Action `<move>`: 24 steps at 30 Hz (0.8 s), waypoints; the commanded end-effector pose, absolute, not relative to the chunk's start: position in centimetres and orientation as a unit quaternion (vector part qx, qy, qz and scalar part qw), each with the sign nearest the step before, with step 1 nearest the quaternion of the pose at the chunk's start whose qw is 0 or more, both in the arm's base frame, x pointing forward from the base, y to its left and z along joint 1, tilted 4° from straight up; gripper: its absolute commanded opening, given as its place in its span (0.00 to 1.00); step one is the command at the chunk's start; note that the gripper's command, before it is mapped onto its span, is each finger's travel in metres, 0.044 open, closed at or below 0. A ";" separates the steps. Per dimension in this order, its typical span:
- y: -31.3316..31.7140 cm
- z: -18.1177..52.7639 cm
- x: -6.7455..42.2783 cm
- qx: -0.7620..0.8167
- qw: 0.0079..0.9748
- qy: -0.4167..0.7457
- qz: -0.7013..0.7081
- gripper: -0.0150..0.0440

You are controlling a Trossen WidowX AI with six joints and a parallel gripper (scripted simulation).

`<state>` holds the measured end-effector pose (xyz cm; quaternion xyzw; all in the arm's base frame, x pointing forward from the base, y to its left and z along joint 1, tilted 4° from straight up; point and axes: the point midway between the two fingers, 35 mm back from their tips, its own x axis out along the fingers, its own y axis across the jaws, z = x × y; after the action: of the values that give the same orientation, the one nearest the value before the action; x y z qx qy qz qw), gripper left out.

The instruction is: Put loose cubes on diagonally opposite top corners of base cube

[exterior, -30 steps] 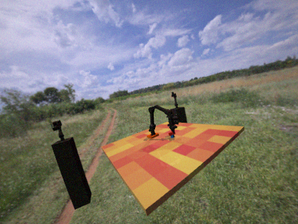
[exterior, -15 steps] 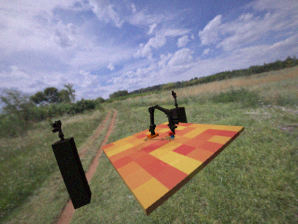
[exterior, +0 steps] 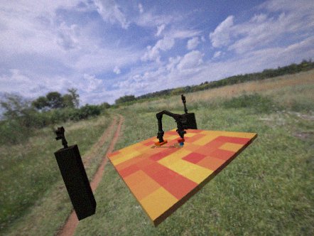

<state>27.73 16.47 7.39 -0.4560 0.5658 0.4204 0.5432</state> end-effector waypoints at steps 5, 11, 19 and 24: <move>16.6 8.9 27.8 -0.455 0.546 0.565 0.419 0.60; 16.7 10.0 27.8 -0.455 0.546 0.565 0.419 0.60; 16.8 11.4 27.8 -0.455 0.546 0.565 0.420 0.60; 16.8 11.9 27.8 -0.455 0.546 0.565 0.420 0.60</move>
<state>27.77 16.74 11.53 -0.4562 0.5651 0.4203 0.5439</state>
